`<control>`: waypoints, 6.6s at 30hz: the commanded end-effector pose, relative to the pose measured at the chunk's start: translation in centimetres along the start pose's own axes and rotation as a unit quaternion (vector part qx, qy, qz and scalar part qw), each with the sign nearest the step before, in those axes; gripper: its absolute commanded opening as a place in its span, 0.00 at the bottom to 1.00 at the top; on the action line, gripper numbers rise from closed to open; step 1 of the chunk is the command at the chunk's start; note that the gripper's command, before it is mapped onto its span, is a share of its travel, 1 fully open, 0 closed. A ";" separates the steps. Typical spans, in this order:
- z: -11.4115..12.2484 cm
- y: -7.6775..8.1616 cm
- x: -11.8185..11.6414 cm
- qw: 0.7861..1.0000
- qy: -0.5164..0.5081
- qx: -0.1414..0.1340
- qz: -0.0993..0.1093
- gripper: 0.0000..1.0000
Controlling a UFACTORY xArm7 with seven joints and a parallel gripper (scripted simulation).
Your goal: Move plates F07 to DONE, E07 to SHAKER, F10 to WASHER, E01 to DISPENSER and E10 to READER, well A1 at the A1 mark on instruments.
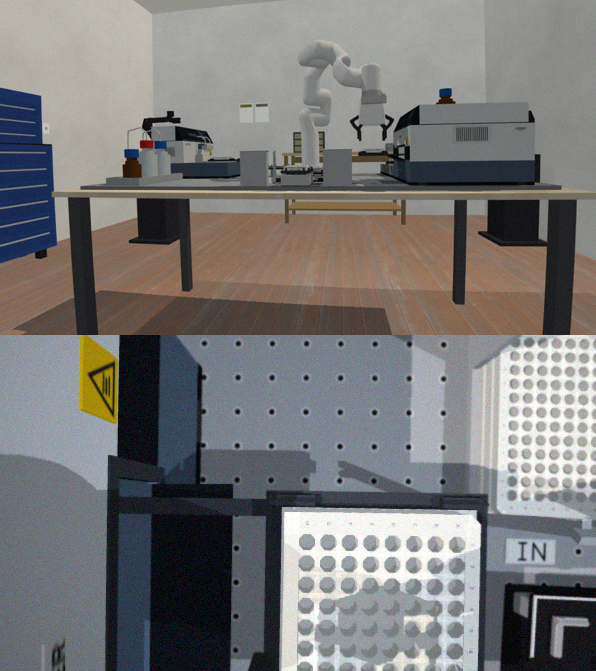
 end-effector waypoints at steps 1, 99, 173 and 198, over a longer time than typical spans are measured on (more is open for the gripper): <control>-0.1 -0.2 -0.1 1.000 0.000 0.003 -0.002 1.00; -0.1 -3.6 -0.1 1.000 0.000 0.003 -0.002 1.00; -0.1 -3.4 -0.1 1.000 0.000 0.003 -0.002 0.00; -0.1 -2.6 -0.1 1.000 0.000 0.003 -0.002 0.00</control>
Point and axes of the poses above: the point where the finger pads meet when closed, its own y axis back along the fingers, its own x axis across the jaws, z = x × y, the point moved 7 cm from there along y, back along the fingers, and after that the axes turned 3 degrees about y, right-handed, at the moved point
